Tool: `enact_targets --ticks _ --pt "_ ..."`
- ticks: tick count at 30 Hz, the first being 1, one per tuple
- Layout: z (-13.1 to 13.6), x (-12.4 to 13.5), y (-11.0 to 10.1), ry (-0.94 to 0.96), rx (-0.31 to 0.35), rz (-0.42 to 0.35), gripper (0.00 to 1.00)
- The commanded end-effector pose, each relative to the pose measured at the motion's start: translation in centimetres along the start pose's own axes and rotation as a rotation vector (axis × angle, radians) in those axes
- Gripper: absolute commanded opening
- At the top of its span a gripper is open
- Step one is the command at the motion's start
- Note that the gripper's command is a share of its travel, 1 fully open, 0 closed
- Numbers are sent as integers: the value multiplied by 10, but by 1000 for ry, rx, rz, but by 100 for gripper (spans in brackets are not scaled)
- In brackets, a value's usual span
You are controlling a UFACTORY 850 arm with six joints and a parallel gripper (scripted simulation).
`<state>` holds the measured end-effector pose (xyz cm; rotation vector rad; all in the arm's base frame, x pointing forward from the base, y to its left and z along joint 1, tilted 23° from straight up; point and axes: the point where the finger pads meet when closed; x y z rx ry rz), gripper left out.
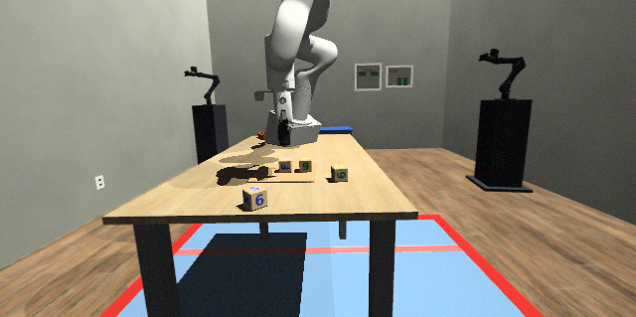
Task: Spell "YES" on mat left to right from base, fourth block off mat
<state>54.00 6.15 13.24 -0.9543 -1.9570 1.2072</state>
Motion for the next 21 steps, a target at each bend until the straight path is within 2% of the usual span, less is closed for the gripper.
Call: enact_targets --ticks 1,4,6,19,21 --pt "-11 -5 0 -139 -14 -4 100" --pt "-14 -6 0 -169 -16 -4 100" --pt "-22 -10 0 -273 -21 -6 100" --pt "-48 -22 1 -646 -38 -8 100" --pt "-48 -22 1 -646 -38 -8 100"
Point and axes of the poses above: the point where the finger pads meet when closed, its own y axis out along the fingers, its own z axis across the jaws, x = y × z, and after that the axes turned 12 degrees about -y, right-handed
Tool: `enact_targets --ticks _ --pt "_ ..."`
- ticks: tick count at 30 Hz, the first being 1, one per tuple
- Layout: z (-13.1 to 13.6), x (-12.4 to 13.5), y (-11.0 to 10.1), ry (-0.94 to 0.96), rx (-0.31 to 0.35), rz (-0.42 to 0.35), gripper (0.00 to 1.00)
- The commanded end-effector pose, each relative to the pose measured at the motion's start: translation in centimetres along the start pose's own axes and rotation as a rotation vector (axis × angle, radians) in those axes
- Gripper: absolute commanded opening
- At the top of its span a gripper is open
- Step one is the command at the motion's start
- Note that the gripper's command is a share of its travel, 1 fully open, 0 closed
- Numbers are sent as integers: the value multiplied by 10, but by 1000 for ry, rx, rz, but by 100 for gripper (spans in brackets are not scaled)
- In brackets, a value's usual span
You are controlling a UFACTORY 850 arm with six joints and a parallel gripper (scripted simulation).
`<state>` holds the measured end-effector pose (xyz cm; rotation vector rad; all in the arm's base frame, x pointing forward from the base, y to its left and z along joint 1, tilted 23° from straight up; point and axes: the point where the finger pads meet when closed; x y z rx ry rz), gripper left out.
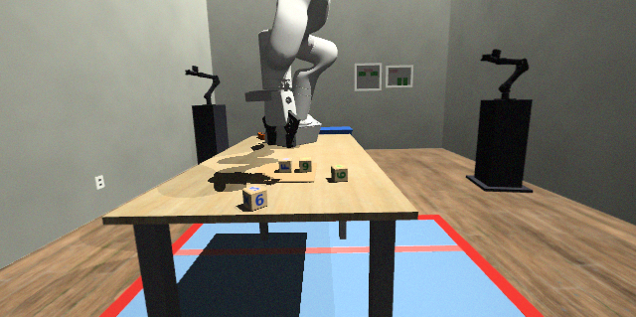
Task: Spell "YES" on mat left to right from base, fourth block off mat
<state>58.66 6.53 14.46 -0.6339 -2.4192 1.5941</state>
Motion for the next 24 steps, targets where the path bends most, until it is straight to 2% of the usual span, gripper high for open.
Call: enact_targets --ticks 1,15,17,18,24 --pt "-6 -10 0 -138 -17 7 100" --pt "-20 -35 0 -533 -28 11 100" --pt "-20 -35 0 -533 -28 11 100" --pt "-23 -40 0 -617 -29 12 100" --pt "-28 -50 0 -778 -31 14 100"
Point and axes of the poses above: the point where the finger pads meet when closed, its own y axis out along the fingers, its own z axis across the jaws, x = y × z, and after that the axes turned 12 degrees about -y, right-handed
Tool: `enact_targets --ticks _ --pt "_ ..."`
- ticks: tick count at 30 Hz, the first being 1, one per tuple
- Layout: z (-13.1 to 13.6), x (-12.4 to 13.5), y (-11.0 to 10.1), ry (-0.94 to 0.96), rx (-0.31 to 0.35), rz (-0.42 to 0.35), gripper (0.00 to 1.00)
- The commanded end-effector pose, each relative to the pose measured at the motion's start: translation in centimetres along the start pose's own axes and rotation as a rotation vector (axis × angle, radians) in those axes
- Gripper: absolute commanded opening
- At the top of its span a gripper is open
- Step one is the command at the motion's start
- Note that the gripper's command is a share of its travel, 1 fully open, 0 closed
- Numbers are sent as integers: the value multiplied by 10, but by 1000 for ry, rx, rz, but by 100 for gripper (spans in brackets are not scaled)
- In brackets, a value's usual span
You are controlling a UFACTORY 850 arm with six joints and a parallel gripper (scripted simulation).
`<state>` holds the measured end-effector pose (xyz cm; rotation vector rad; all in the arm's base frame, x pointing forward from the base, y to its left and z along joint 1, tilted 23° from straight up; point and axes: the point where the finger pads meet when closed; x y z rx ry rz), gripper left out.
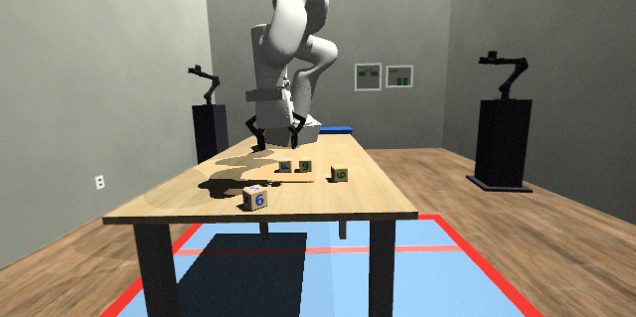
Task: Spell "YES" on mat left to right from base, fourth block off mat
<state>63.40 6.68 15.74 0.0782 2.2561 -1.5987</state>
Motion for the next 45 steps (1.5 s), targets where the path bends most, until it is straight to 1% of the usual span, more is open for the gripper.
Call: enact_targets --ticks 1,8,10,11,25,27,28,42,44,45 --pt "2 -10 -1 -138 -8 13 100" --pt "5 -24 -1 -343 -9 14 100" --pt "5 -24 -1 -343 -9 14 100" --pt "6 -29 -1 -427 -9 14 100" --pt "12 -54 -1 -823 -7 13 100" --pt "12 -54 -1 -823 -7 13 100" --pt "14 -58 -1 -906 -7 12 100" --pt "22 -81 -2 -1302 -3 4 100" --pt "22 -81 -2 -1302 -3 4 100" --pt "23 -86 -3 -1387 -2 1 100"
Point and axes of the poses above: the point where the finger pads meet when closed, its own y axis out along the fingers, its own z axis across the jaws, x = y × z, and after that the axes turned 12 degrees about -y, right-handed
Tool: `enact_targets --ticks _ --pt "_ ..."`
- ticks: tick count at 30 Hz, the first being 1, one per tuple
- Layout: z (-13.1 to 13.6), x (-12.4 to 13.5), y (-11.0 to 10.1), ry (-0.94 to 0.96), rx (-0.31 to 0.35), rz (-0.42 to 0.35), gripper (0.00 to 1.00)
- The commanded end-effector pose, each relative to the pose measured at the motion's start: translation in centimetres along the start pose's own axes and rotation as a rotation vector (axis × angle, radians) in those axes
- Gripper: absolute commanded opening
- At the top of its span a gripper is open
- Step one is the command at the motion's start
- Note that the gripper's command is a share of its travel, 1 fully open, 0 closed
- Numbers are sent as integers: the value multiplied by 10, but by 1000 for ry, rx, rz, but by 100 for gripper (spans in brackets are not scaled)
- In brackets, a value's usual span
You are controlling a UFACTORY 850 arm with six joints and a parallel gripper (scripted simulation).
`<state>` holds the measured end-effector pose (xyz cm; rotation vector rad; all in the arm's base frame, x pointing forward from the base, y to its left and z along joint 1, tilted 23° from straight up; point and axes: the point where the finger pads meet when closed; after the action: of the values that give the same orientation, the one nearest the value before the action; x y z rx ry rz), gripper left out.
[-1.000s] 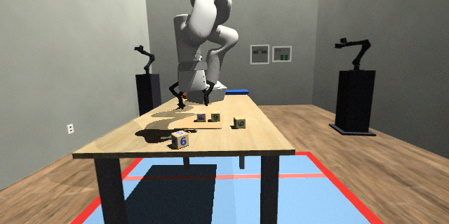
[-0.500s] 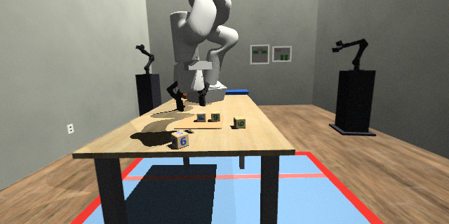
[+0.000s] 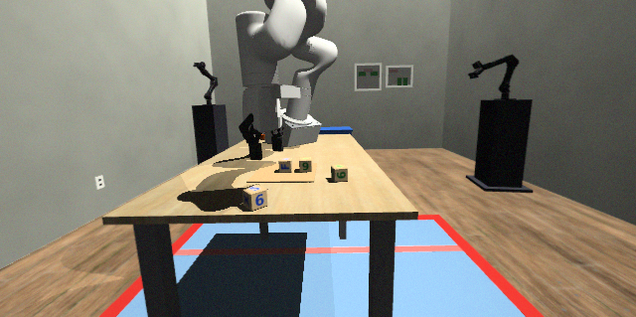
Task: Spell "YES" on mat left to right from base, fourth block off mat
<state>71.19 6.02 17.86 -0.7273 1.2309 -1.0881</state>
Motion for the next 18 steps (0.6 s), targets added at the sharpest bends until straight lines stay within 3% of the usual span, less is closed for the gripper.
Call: enact_targets --ticks 1,18 --pt "9 0 -1 -140 5 5 100" --pt "36 3 -4 -620 -4 -15 100"
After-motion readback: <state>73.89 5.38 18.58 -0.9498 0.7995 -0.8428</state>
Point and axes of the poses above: the point where the finger pads meet when closed, its own y axis out along the fingers, its own z axis across the jaws, x = y × z, and after that the axes turned 12 degrees about -y, right-handed
